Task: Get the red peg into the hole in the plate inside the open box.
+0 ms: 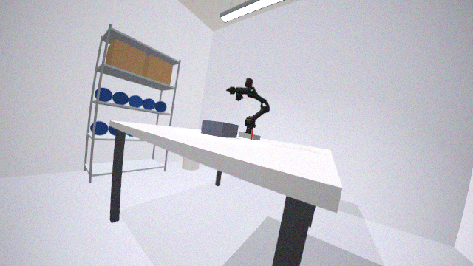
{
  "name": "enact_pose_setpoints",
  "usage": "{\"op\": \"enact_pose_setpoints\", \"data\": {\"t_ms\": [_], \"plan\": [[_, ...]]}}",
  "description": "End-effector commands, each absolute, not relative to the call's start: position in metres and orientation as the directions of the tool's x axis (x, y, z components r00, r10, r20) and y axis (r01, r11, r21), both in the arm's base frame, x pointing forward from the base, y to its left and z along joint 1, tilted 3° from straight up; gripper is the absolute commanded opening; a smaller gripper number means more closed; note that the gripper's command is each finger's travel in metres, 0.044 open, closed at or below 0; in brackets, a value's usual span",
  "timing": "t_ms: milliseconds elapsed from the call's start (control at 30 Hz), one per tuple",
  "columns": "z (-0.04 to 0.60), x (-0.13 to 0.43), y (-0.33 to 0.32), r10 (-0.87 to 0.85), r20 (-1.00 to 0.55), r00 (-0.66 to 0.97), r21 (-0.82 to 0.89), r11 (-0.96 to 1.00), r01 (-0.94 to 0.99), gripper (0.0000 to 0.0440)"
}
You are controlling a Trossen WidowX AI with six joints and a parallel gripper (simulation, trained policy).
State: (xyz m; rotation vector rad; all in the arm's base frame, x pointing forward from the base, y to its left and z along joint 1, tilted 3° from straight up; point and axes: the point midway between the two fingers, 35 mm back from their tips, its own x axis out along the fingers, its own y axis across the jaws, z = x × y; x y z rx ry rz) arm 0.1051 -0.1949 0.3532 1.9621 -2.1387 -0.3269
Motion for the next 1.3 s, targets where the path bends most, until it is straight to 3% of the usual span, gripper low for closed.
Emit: {"op": "enact_pose_setpoints", "data": {"t_ms": [0,67,667,1267], "plan": [[0.352,0.109,-0.195,-0.997,0.008,-0.071,0.339,0.069,-0.938,0.0420],[0.349,0.116,-0.194,-0.999,-0.002,-0.041,0.398,0.037,-0.917,0.0440],[0.318,0.185,-0.173,-0.962,-0.133,0.238,0.798,-0.246,-0.550,0.0440],[0.279,0.235,-0.129,-0.835,-0.328,0.442,0.935,-0.354,0.025,0.0440]]}}
